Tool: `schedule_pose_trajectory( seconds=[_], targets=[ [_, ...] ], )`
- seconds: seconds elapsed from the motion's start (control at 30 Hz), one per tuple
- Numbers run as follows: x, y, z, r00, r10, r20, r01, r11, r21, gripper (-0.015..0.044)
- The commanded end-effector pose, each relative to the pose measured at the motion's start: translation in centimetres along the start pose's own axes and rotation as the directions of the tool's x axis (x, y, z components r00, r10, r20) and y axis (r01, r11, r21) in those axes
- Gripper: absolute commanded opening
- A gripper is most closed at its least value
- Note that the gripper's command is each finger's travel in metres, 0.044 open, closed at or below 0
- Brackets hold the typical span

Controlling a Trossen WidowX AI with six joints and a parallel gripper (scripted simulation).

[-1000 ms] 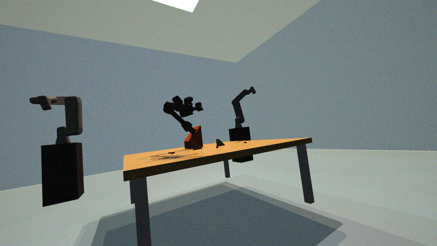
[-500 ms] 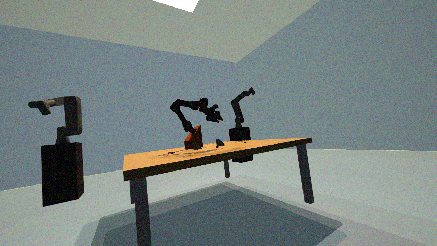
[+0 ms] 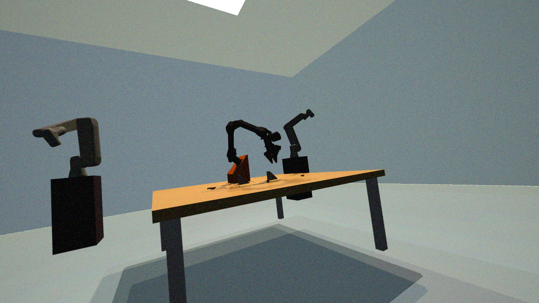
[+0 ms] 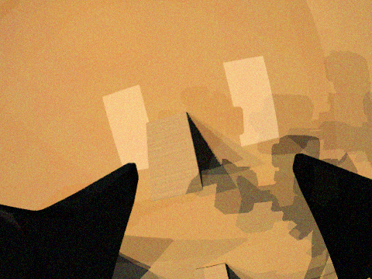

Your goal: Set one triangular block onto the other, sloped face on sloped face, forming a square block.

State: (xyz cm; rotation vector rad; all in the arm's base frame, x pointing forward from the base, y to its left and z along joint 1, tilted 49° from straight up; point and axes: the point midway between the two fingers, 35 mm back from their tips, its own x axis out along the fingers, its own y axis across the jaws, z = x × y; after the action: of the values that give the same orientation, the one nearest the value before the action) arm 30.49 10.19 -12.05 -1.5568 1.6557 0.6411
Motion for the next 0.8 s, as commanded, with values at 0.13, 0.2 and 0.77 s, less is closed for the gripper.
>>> schedule_pose_trajectory(
  seconds=[0.13,0.2,0.77],
  targets=[
    [1.5,4.1,-1.1,0.982,-0.005,-0.190,-0.036,0.976,-0.213,0.0440],
    [1.5,4.1,-1.1,0.982,-0.005,-0.190,-0.036,0.976,-0.213,0.0440],
    [3.2,3.9,-1.5,0.982,-0.005,-0.188,-0.035,0.977,-0.212,0.0440]
  ],
)
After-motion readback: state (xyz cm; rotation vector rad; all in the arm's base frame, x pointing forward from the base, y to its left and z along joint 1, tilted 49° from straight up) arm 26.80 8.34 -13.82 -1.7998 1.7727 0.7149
